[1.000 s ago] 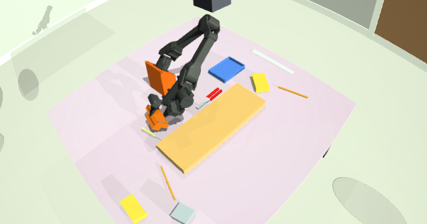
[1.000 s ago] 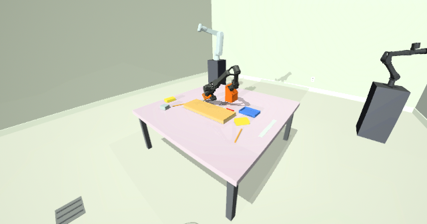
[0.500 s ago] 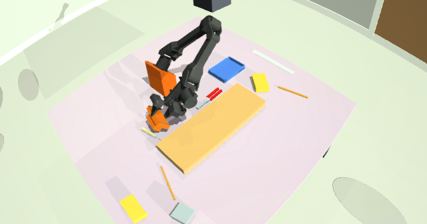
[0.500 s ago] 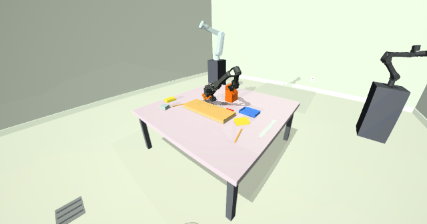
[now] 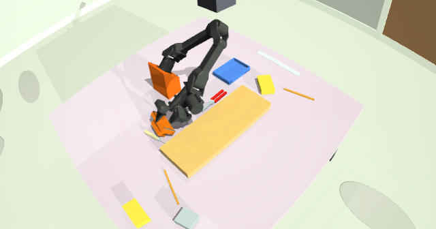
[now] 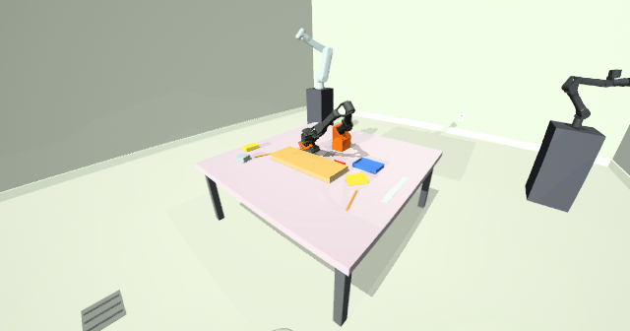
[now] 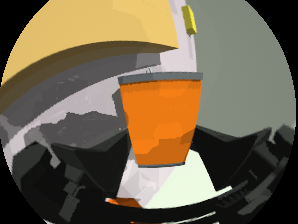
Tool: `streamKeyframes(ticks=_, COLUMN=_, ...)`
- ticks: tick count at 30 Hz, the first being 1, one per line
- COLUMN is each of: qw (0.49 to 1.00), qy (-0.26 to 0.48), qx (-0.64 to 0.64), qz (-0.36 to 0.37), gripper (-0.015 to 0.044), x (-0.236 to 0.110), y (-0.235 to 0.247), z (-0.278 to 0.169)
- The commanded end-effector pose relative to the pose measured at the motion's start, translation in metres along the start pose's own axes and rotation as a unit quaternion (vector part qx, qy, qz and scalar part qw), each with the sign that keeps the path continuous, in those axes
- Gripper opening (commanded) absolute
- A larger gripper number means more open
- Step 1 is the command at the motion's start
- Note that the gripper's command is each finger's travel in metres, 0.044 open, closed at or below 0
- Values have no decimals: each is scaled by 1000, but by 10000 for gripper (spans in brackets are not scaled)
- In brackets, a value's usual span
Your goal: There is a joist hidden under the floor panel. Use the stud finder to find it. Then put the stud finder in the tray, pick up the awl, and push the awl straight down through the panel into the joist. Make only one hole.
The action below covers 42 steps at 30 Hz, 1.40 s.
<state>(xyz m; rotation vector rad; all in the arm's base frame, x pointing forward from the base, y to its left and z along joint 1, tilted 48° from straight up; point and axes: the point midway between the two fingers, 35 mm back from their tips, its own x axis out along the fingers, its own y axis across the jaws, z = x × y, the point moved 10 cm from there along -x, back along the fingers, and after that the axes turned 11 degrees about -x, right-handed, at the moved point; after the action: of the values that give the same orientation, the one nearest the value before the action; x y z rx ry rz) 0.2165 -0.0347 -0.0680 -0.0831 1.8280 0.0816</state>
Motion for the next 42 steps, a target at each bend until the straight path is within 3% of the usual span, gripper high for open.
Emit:
streamKeyframes(ticks=1, qw=1000, qy=0, qx=0, qz=0, gripper=26, x=0, y=0, z=0)
streamKeyframes(ticks=17, qw=1000, qy=0, qx=0, qz=0, gripper=440, x=0, y=0, z=0)
streamKeyframes(ticks=42, qw=1000, qy=0, qx=-1, qz=2, gripper=440, x=-28, y=1, z=0)
